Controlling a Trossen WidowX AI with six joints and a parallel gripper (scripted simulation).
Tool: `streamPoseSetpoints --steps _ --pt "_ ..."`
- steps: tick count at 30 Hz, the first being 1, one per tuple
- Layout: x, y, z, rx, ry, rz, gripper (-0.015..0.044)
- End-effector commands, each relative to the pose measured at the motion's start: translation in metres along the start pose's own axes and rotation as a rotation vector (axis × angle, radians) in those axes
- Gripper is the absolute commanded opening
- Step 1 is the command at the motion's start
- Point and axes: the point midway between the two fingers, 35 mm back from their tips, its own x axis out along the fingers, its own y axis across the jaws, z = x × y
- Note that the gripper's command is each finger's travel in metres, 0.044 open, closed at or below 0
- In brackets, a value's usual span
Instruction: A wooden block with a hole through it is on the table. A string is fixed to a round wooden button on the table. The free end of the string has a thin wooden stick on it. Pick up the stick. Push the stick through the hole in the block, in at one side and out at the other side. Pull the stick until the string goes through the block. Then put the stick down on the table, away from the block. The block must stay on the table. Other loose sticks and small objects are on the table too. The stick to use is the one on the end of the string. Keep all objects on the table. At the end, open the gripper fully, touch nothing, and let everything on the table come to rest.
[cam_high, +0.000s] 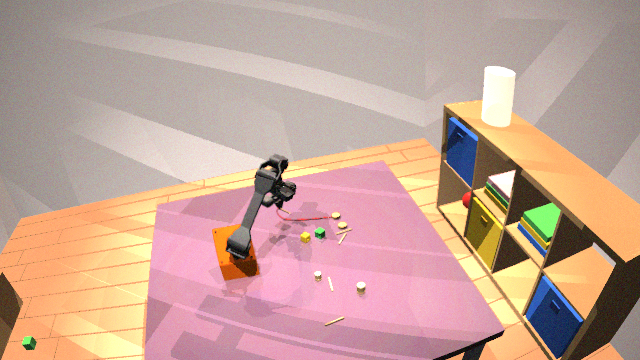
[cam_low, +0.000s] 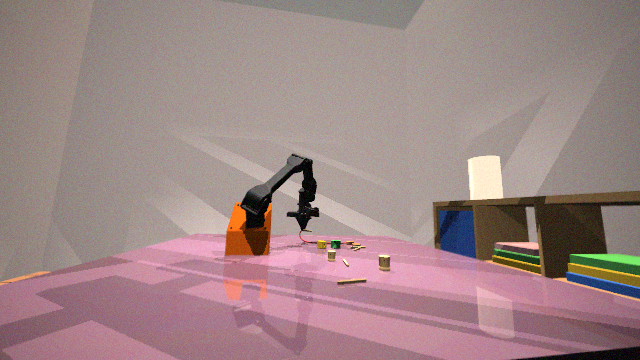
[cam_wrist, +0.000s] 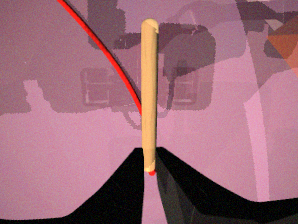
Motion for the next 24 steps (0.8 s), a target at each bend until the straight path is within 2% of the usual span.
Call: streamPoseSetpoints --steps 1,24 --pt "0.0011 -0.0011 -0.0073 0.001 0.002 -0.005 0.0" --pt "0.0105 -0.0105 -0.012 0.001 0.003 -0.006 0.0"
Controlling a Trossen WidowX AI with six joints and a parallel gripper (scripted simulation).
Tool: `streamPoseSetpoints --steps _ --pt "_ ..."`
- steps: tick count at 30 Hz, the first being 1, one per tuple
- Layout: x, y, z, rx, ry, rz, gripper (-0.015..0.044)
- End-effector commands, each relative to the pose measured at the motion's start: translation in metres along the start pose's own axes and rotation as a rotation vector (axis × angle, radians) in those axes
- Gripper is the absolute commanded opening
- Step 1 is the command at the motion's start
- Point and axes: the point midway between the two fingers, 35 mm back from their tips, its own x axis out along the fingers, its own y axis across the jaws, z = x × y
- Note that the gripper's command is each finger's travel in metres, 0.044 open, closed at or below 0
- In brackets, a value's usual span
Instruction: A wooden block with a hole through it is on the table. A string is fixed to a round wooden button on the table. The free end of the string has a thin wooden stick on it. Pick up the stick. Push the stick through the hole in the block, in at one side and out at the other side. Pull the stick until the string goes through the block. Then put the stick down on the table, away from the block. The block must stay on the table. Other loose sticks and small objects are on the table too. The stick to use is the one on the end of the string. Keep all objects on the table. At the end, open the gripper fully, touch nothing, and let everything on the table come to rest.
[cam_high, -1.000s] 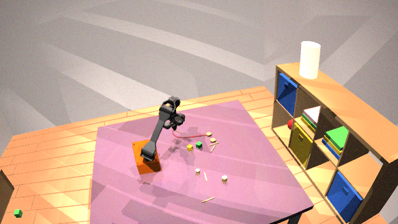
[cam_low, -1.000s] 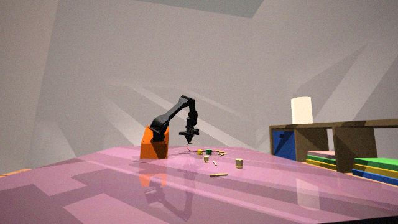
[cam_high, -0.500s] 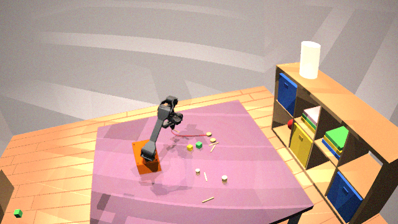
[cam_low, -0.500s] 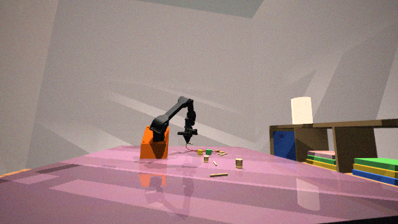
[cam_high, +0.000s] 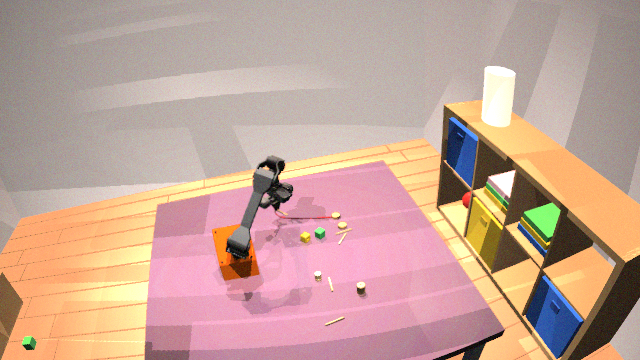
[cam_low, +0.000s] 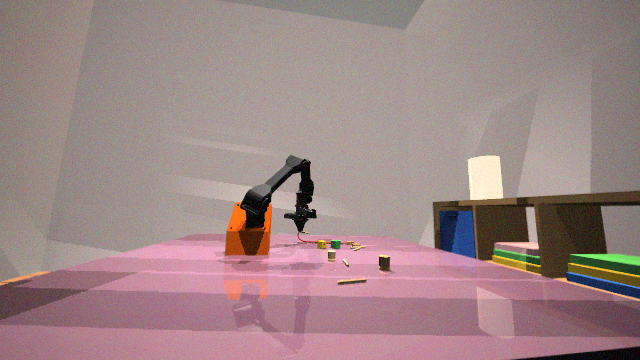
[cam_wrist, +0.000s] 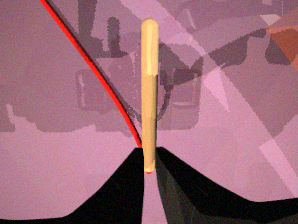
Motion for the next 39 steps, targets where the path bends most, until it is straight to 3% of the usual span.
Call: streamPoseSetpoints --steps 1,39 --pt "0.002 -0.003 0.002 0.001 0.003 0.002 0.0" --pt "0.031 -0.037 0.021 0.0 0.0 -0.001 0.0"
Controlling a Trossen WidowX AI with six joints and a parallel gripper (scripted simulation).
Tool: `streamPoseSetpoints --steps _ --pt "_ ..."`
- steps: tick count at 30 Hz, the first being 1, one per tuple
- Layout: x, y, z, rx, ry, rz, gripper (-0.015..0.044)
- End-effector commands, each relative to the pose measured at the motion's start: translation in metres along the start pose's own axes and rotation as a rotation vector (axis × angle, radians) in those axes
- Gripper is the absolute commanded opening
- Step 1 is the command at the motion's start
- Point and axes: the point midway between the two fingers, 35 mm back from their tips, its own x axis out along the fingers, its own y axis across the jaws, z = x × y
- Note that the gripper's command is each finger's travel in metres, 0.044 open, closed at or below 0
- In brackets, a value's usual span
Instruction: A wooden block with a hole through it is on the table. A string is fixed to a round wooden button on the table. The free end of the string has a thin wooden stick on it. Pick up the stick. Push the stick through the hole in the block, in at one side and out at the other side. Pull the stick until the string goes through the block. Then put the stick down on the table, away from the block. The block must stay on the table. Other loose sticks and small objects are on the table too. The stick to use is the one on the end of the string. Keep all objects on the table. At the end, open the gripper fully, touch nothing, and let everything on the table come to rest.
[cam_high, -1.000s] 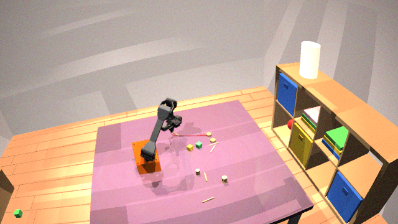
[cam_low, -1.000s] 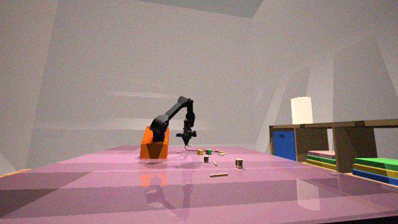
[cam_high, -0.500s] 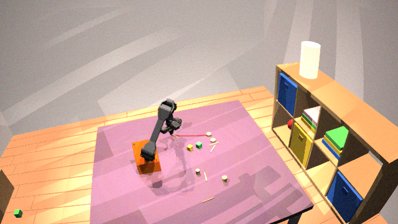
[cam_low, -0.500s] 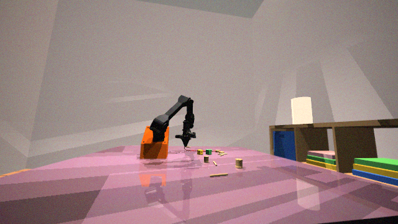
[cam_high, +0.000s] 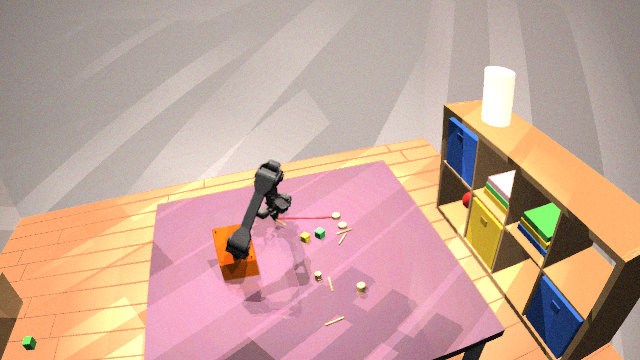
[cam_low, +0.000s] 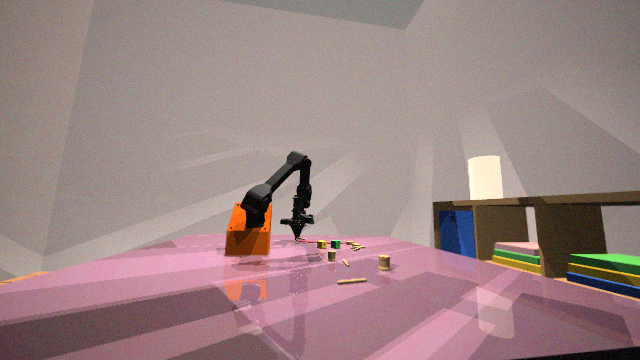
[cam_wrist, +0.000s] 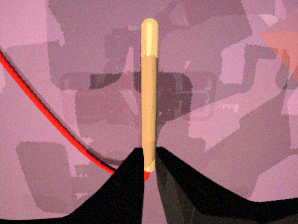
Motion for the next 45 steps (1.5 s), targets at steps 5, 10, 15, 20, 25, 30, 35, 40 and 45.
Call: streamPoseSetpoints --steps 5,10,15,20,25,30,35,40,45 --pt "0.003 -0.006 0.005 -0.002 0.0 0.004 0.0" --pt "0.003 -0.005 0.009 -0.002 0.001 0.005 0.0" --pt "0.002 -0.004 0.015 -0.002 0.001 0.005 0.0" --pt "0.002 -0.003 0.022 -0.002 0.001 0.006 0.0" --pt "0.002 -0.003 0.028 -0.002 0.001 0.006 0.0" --pt "0.001 -0.002 0.035 -0.002 0.001 0.006 0.0" --pt "0.001 -0.002 0.041 -0.002 0.001 0.006 0.0" --pt "0.001 -0.002 0.048 -0.002 0.0 0.006 0.0" --pt "0.001 -0.002 0.055 -0.002 0.0 0.006 0.0"
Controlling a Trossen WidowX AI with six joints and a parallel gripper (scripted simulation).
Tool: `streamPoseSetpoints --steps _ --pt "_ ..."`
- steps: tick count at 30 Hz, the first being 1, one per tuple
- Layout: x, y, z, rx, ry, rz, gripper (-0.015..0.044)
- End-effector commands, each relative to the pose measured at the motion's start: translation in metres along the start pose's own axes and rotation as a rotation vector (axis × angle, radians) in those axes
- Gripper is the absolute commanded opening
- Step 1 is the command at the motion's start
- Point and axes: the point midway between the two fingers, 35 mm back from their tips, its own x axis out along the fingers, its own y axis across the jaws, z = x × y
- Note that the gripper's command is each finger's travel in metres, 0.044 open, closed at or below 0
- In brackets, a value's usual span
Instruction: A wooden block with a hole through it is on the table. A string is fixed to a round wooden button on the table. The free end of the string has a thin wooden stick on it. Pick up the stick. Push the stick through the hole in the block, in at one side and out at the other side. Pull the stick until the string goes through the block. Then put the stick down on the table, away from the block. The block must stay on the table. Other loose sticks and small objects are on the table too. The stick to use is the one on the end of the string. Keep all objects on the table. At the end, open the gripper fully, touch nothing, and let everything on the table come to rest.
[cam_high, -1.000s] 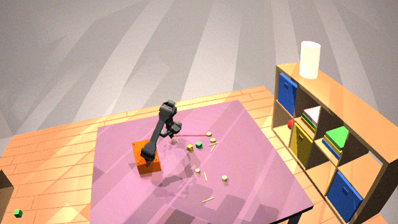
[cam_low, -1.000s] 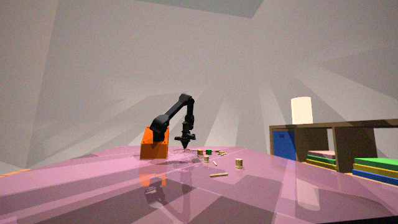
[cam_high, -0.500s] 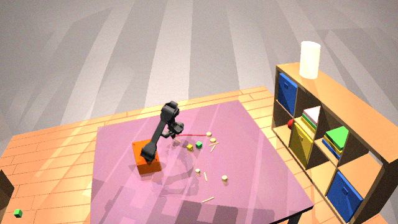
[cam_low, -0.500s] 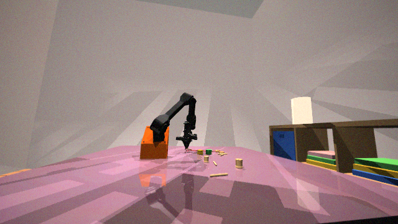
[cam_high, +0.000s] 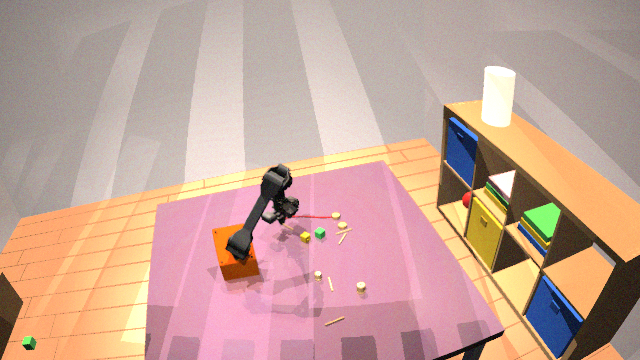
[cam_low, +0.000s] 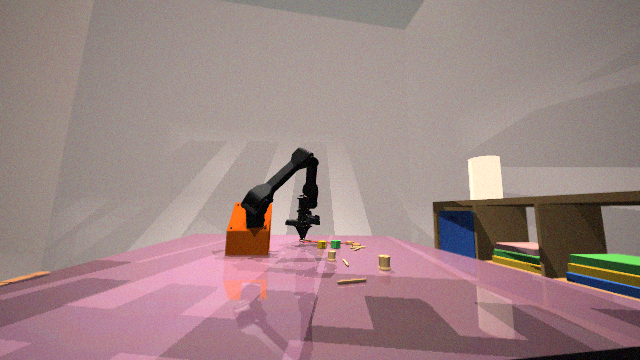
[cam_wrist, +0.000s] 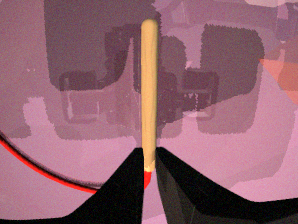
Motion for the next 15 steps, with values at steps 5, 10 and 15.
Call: streamPoseSetpoints --steps 5,10,15 --pt "-0.001 0.0 0.013 -0.001 -0.003 0.004 0.0" --pt "-0.001 0.0 0.019 0.0 -0.004 0.004 0.0" --pt "0.0 0.0 0.026 0.0 -0.006 0.003 0.0"
